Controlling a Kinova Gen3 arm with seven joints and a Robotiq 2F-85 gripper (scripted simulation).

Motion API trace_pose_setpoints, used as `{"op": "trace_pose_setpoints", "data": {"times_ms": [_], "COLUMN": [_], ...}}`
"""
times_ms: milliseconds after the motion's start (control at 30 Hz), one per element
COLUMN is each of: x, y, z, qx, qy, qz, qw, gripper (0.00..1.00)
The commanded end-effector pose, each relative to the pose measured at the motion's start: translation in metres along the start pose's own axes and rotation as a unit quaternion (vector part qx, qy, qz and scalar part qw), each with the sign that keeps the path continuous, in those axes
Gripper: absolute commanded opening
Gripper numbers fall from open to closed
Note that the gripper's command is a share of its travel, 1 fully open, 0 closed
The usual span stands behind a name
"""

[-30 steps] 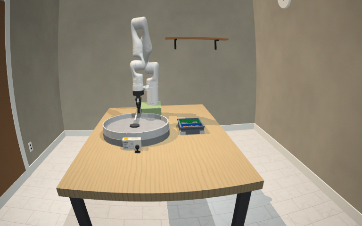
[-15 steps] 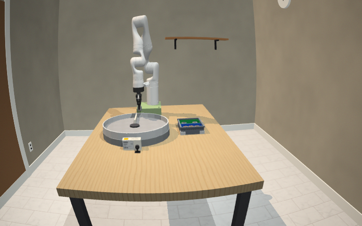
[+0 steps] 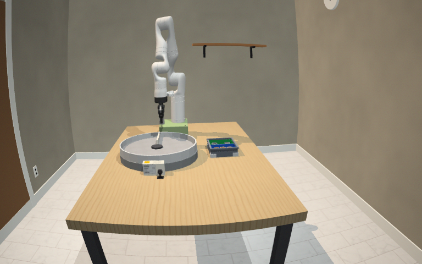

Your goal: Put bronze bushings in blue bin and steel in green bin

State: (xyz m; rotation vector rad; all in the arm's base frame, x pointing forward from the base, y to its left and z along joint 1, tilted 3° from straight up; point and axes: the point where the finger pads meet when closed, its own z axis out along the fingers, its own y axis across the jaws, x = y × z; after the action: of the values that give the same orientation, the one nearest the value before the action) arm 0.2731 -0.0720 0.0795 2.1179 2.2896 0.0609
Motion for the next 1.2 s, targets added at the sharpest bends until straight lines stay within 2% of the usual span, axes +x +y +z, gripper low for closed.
{"op": "trace_pose_setpoints", "data": {"times_ms": [0,33,200,300,433,500,533,633,800,933,1000,1067,1167], "x": [-0.001,-0.001,0.055,0.055,0.099,0.099,0.110,0.110,0.164,0.165,0.187,0.187,0.220], "y": [0.001,0.001,0.017,0.017,0.030,0.030,0.034,0.034,0.050,0.050,0.057,0.057,0.067], "z": [-0.001,-0.001,-0.001,-0.001,-0.001,-0.001,-0.001,-0.001,-0.001,-0.001,-0.001,-0.001,-0.001], "qx": [-0.002,-0.002,-0.001,-0.001,-0.001,-0.001,-0.001,-0.001,-0.001,-0.001,-0.001,-0.001,-0.001], "qy": [-0.001,-0.001,-0.001,-0.001,-0.001,-0.001,-0.001,-0.001,-0.001,-0.001,-0.001,-0.001,-0.001], "qz": [0.001,0.001,0.000,0.000,0.000,0.000,0.000,0.000,0.001,0.001,0.001,0.001,0.001], "qw": [1.000,1.000,1.000,1.000,1.000,1.000,1.000,1.000,1.000,1.000,1.000,1.000,1.000], "gripper": [0.00,0.00,0.00,0.00,0.00,0.00,0.00,0.00,0.00,0.00,0.00,0.00,0.00]}}
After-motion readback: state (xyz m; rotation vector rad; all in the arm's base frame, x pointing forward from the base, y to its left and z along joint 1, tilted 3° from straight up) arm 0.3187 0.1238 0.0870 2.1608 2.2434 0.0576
